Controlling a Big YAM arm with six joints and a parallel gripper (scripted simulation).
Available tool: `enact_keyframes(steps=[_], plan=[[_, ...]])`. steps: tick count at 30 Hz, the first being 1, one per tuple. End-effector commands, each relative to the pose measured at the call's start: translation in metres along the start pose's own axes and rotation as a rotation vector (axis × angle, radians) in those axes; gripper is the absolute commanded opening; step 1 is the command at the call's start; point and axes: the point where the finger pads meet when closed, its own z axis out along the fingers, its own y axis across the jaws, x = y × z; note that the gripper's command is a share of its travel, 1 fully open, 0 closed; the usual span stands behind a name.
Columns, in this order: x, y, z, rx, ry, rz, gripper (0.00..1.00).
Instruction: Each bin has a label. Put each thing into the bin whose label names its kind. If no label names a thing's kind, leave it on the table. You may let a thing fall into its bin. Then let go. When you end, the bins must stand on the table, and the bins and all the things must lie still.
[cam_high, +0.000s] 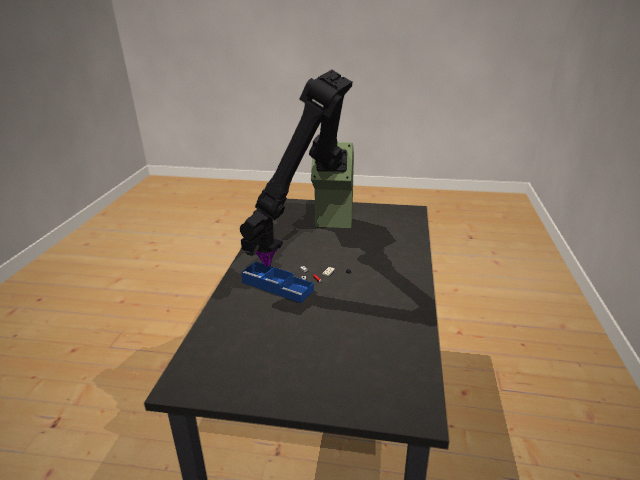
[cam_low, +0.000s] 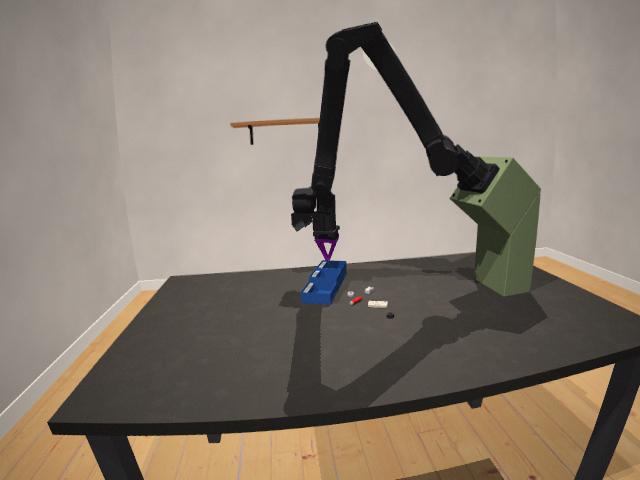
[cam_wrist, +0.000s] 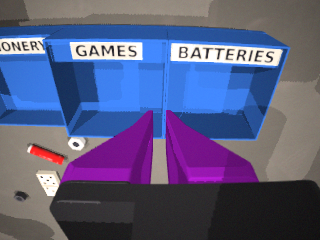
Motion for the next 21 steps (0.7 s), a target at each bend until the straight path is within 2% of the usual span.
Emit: enact_keyframes(steps=[1,7,9,11,14,15,16,21], plan=[[-0.001,0.017,-0.007,-0.003,-0.003,0.024,0.08],[-0.008,0.047,-0.008,-0.005,-0.013,0.021,0.08],[-0.007,0.047,-0.008,-0.005,-0.012,0.022,0.08],[0.004,0.029,0.001,0.019,0.017,0.052,0.08],[0.004,0.029,0.001,0.018,0.018,0.053,0.08],[-0.009,0.037,0.004,0.005,-0.010,0.032,0.08],[-0.011,0.043,0.008,-0.005,-0.015,0.021,0.08],[-0.009,0.043,0.022,-0.005,-0.013,0.022,0.08]])
